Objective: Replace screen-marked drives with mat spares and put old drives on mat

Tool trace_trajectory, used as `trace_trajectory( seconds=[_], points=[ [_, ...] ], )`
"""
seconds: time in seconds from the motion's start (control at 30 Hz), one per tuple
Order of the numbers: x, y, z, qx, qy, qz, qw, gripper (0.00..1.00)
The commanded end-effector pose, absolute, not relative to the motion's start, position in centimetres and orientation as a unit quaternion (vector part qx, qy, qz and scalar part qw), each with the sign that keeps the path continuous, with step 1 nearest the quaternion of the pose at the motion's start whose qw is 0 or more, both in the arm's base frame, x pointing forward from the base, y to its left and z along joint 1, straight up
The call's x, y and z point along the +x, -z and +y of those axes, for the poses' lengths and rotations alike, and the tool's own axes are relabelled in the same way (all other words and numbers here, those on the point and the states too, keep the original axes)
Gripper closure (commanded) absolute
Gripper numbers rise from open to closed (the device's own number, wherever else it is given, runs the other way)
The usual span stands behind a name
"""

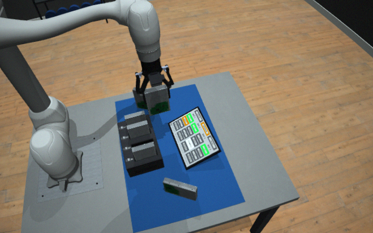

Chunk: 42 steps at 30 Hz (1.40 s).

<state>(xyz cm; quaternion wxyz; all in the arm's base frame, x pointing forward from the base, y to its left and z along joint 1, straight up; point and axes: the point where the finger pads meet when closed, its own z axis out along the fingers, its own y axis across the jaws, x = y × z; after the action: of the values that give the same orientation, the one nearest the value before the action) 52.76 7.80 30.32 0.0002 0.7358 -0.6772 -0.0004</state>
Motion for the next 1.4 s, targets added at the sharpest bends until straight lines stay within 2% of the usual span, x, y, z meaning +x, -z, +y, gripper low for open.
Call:
trace_trajectory(
  seconds=[0.0,0.37,0.83,1.37],
  points=[
    [54.6,-30.4,9.7,0.736,0.000,-0.677,0.000,0.90],
    [60.3,-30.1,17.2,0.736,0.000,-0.677,0.000,0.90],
    [64.0,-29.2,24.0,0.736,0.000,-0.677,0.000,0.90],
    [65.2,-28.8,26.9,0.736,0.000,-0.677,0.000,0.90]
  ],
)
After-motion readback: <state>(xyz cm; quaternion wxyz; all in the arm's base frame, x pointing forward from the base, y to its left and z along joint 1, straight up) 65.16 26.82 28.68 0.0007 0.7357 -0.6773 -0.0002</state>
